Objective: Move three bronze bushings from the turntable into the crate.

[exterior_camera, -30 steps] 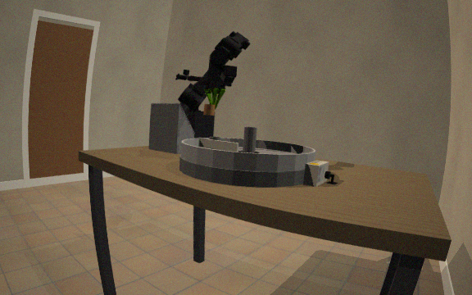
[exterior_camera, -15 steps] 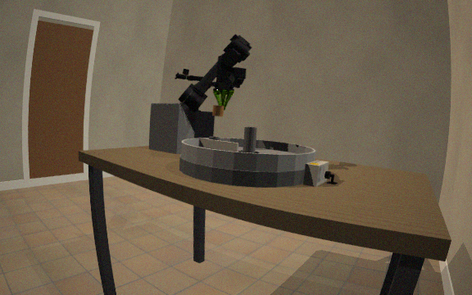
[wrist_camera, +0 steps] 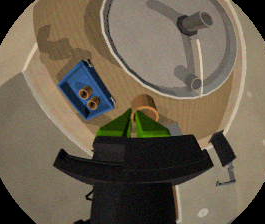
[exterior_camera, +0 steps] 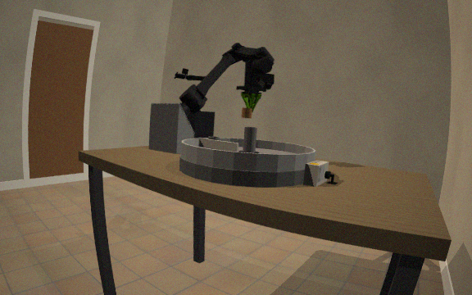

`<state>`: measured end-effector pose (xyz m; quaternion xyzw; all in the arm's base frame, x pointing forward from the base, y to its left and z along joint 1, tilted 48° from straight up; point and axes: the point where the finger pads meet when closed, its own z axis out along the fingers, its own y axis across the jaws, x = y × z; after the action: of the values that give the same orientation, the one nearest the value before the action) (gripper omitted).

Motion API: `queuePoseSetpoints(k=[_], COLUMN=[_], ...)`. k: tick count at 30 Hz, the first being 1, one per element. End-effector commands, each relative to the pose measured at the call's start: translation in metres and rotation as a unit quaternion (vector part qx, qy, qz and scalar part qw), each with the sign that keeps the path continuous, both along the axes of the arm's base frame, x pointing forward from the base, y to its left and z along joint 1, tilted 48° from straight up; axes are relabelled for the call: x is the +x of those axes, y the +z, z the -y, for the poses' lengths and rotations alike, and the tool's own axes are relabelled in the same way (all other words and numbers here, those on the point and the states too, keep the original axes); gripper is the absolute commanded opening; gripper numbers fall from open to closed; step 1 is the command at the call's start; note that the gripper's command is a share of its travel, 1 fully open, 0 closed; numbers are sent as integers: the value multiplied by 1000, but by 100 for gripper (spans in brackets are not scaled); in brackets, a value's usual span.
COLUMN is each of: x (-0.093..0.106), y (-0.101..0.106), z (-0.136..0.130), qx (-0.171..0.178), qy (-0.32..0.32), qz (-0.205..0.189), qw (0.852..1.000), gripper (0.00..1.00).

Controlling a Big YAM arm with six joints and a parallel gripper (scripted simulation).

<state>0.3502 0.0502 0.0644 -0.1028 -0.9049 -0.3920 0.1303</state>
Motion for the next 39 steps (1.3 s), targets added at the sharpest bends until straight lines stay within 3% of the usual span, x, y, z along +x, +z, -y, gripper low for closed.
queuePoseSetpoints(k=[1,6,9,13,17,21,25,26,30,39], x=[31,49,54,62,70,76,85,69,83,82], y=[44,88,85,127,147,153,155,139,157,154], z=[-26,-71,-79,-111,-131,-144,-134,-140,-147,-142], qx=[-16,-15,-16,-12,-12,-13,-13,-17,-12,-13], qy=[-15,-15,-14,-15,-14,-14,-30,-22,-20,-24], qz=[7,9,-1,7,7,-1,-2,-25,-1,-5], qw=[1000,1000,1000,1000,1000,1000,999,999,1000,1000], gripper=[0,0,0,0,0,0,0,0,0,0])
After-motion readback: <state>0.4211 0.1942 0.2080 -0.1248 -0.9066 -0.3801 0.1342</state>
